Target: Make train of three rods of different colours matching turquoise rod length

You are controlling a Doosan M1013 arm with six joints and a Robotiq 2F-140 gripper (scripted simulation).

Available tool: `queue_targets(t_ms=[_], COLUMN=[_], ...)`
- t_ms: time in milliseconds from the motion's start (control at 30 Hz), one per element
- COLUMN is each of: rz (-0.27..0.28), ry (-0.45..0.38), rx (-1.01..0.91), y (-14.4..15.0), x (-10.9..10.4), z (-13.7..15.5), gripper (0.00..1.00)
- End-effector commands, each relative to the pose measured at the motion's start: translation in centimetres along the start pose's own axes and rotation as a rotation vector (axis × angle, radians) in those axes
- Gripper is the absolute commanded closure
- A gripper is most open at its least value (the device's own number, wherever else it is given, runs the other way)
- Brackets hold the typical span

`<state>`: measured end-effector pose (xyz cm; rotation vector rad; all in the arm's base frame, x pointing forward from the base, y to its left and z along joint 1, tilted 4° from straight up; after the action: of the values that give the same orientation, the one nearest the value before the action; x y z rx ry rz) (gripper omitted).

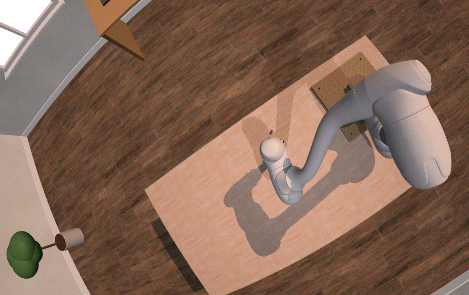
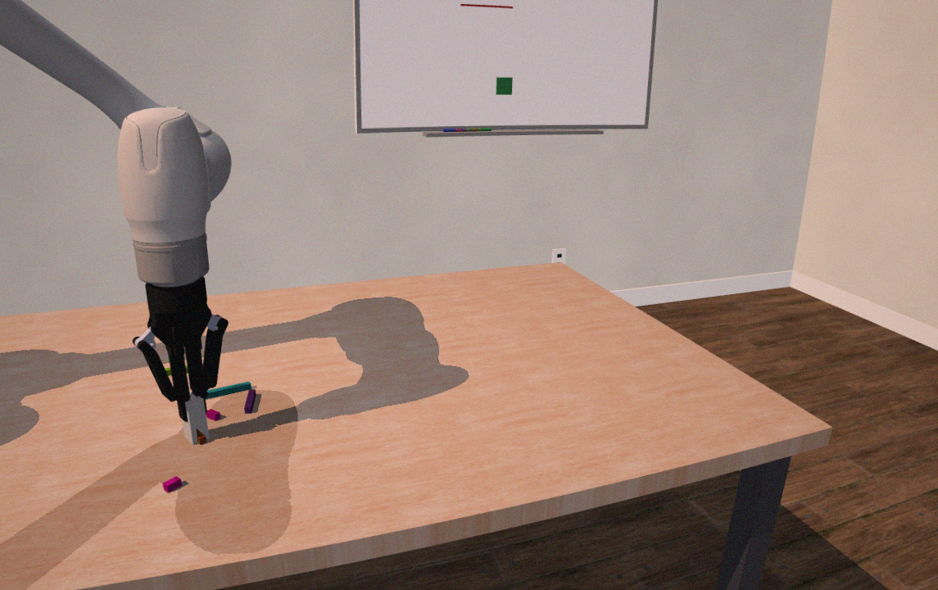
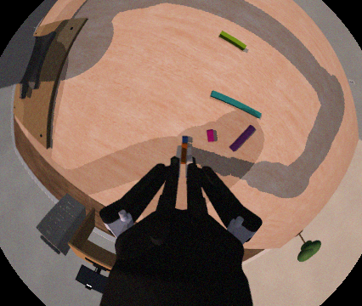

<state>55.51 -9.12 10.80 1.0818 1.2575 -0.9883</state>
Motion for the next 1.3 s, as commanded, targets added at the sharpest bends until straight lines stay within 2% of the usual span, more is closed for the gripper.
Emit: queue_targets(t_ms=[0,533,967,1267], rz=[0.0,0.0,0.0,0.0], ry=[0.0,0.0,0.0,0.0], rx=[0.0,0.0,0.0,0.0], y=[0.0,0.0,0.0,0.0], x=[-0.01,-0.01,-0.01,-0.01], z=[0.0,0.0,0.0,0.0], gripper=[0.97,0.97,0.85,0.85])
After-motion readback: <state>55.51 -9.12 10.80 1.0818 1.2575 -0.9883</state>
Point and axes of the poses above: the point where the finger pads meet when closed, its own x axis out along the fingers, its own y axis across the jaws, z = x × y, the point moved 6 cm from there along -x, back along the fingers, and after that the axes turned 9 degrees about x, right-handed, at the moved point
